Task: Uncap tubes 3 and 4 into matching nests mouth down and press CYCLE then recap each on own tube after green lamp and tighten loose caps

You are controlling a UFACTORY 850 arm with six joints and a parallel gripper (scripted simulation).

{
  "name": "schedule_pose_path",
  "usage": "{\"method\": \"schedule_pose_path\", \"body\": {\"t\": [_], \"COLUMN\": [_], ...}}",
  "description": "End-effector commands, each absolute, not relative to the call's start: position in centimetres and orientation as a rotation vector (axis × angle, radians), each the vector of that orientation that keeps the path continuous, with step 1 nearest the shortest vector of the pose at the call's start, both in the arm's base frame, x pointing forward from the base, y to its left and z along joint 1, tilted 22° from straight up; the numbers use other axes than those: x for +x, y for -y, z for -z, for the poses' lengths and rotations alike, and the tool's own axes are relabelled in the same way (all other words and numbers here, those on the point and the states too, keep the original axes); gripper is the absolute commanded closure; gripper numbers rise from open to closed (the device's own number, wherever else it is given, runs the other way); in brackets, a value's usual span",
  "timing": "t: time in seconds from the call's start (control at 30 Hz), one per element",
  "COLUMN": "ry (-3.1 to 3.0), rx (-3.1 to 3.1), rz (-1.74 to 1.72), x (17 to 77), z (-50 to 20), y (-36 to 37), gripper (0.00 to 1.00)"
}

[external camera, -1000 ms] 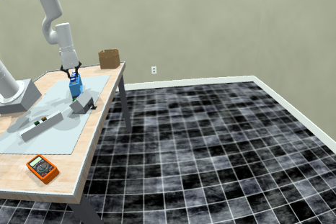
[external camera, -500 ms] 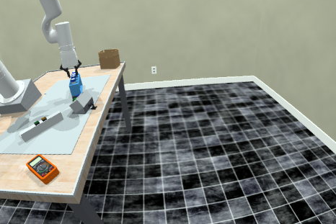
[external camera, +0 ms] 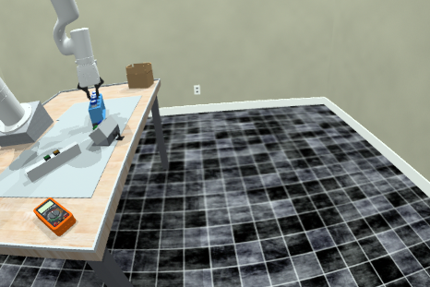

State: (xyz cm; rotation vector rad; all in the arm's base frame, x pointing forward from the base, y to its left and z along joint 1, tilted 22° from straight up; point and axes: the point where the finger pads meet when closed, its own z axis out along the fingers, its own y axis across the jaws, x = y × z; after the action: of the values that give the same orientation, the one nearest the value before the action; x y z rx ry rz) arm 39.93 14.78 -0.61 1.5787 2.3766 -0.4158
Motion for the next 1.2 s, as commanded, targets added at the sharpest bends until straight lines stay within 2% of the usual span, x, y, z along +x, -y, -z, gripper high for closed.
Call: {"method": "schedule_pose_path", "body": {"t": [0.0, 0.7, 1.07, 1.17], "ry": [-2.376, -2.376, -2.801, -2.801], "rx": [1.579, 1.579, 0.858, 0.858], "rz": [0.414, 0.413, 0.517, 0.517], "x": [40.0, 39.8, 38.6, 38.3], "z": [0.6, -2.7, -4.8, -5.4], "y": [-14.8, -16.2, -10.8, -9.3], "gripper": [1.00, 1.00, 1.00, 1.00]}}
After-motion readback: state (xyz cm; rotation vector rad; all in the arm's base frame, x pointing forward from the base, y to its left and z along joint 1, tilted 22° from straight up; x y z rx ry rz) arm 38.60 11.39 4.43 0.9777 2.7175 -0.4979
